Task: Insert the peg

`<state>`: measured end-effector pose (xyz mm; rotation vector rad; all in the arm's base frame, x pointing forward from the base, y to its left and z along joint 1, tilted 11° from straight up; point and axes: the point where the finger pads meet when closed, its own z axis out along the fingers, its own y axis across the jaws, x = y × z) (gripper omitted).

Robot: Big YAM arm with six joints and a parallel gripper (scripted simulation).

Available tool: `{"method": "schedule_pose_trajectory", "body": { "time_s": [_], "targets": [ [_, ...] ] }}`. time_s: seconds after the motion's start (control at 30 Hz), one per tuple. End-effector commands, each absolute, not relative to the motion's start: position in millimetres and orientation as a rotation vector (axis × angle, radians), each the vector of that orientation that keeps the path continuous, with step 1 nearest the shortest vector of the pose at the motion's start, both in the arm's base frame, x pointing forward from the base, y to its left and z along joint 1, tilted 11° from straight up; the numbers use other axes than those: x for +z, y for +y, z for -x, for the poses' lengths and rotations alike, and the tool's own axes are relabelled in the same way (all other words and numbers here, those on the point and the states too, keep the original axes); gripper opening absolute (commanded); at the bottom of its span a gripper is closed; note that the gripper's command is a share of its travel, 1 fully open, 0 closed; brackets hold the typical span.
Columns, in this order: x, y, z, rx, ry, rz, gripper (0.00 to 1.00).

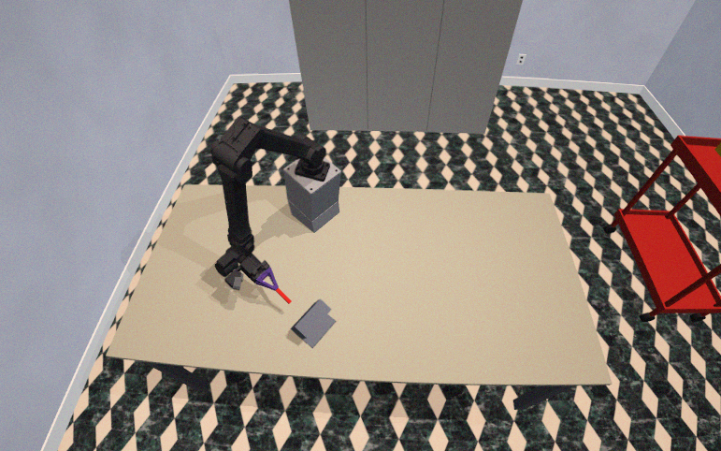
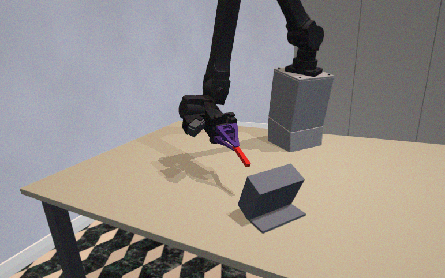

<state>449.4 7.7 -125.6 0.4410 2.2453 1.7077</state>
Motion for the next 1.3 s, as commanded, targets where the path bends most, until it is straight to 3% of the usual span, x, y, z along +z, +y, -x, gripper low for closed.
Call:
{"method": "schedule_pose_trajectory", "body": {
  "time_s": [0.0, 1.27],
  "targets": [
    [-132.7, 16.9, -445.3, 1.724, 2.256, -0.449, 0.0],
    [-142.3, 42.5, -450.0, 1.725, 2.255, -0.449, 0.0]
  ]
}}
